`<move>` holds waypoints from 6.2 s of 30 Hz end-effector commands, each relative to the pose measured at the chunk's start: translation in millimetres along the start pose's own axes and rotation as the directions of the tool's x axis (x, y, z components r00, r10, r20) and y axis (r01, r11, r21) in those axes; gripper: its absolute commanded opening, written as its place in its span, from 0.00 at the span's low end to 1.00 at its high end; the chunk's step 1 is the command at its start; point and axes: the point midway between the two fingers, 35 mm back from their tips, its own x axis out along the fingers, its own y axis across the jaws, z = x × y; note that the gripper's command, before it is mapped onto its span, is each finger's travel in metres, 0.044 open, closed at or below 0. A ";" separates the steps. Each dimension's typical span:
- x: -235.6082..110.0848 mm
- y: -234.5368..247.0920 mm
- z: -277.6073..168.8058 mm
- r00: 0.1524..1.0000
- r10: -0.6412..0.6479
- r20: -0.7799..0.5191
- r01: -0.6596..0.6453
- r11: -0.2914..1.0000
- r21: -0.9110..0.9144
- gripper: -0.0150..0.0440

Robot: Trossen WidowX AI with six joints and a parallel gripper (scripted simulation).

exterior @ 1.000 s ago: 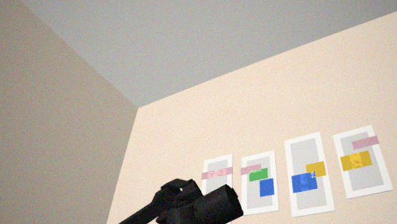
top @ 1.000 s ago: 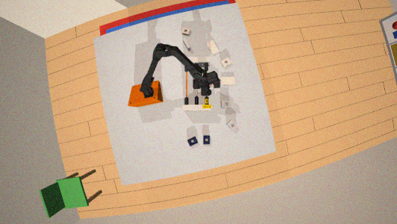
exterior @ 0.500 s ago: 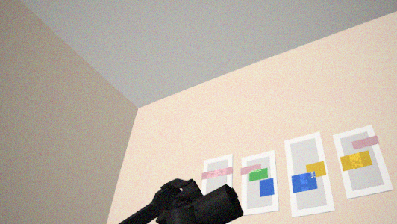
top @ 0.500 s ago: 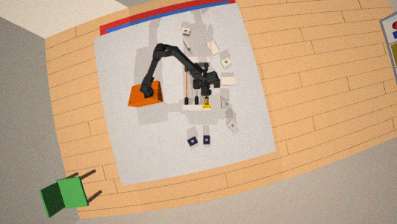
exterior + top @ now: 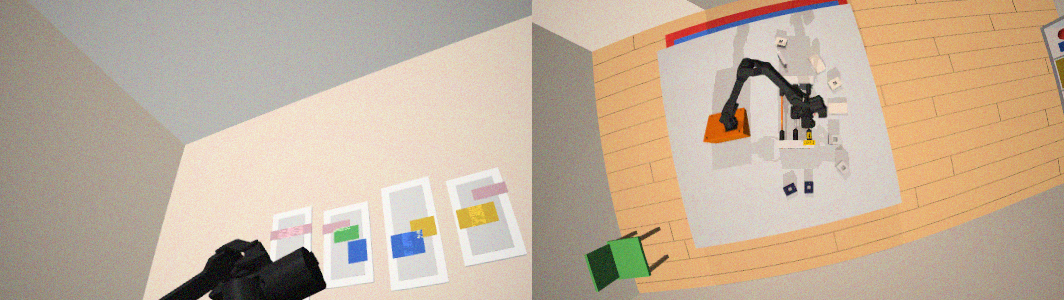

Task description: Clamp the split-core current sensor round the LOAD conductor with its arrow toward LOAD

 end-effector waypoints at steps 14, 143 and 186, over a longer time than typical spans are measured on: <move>-1.7 3.7 0.5 1.000 0.013 -0.001 -0.013 1.000 -0.004 0.25; -17.6 6.4 -0.4 0.939 -0.343 0.002 0.343 0.939 -0.010 0.25; -17.6 6.4 -0.4 0.939 -0.343 0.002 0.343 0.939 -0.010 0.25</move>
